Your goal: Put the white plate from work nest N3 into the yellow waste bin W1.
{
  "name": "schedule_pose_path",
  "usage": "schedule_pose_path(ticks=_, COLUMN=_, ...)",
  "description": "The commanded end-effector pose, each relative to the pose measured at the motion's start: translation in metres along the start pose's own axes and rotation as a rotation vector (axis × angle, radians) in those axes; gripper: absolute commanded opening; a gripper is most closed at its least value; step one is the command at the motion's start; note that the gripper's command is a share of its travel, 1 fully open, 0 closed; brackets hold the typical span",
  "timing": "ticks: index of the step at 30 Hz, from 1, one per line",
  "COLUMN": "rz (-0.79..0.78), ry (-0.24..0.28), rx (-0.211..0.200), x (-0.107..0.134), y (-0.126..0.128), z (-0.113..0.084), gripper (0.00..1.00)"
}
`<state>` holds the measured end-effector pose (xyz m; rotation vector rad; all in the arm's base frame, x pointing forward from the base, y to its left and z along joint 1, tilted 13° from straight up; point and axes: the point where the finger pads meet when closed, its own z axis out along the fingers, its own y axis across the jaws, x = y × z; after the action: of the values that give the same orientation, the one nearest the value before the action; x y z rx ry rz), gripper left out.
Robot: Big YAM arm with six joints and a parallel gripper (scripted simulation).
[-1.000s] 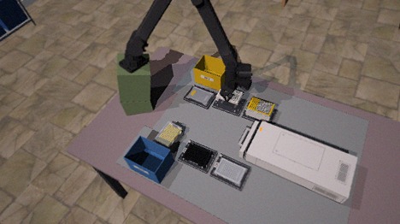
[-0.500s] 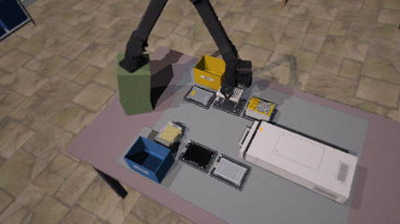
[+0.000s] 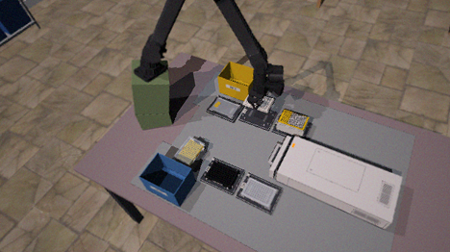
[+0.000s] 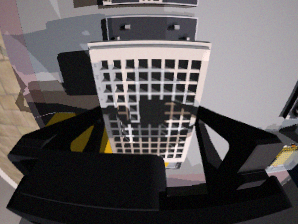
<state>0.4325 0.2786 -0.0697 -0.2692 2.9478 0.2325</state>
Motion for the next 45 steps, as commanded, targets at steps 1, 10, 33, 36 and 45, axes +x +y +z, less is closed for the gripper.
schedule_pose_path(ticks=1, rz=0.006, ry=-0.009, rx=-0.002, x=-0.007, y=-0.006, z=-0.01, gripper=0.0)
schedule_pose_path(ticks=10, rz=0.007, ry=0.006, rx=0.003, x=0.0, y=-0.009, z=-0.017, gripper=0.0)
schedule_pose_path(ticks=33, rz=0.008, ry=0.015, rx=0.007, x=-0.001, y=-0.009, z=-0.028, gripper=0.0)
schedule_pose_path(ticks=36, rz=0.006, ry=-0.02, rx=-0.006, x=-0.01, y=-0.005, z=-0.044, gripper=0.0)
schedule_pose_path(ticks=45, rz=0.007, ry=-0.001, rx=0.001, x=-0.005, y=-0.007, z=-0.035, gripper=0.0)
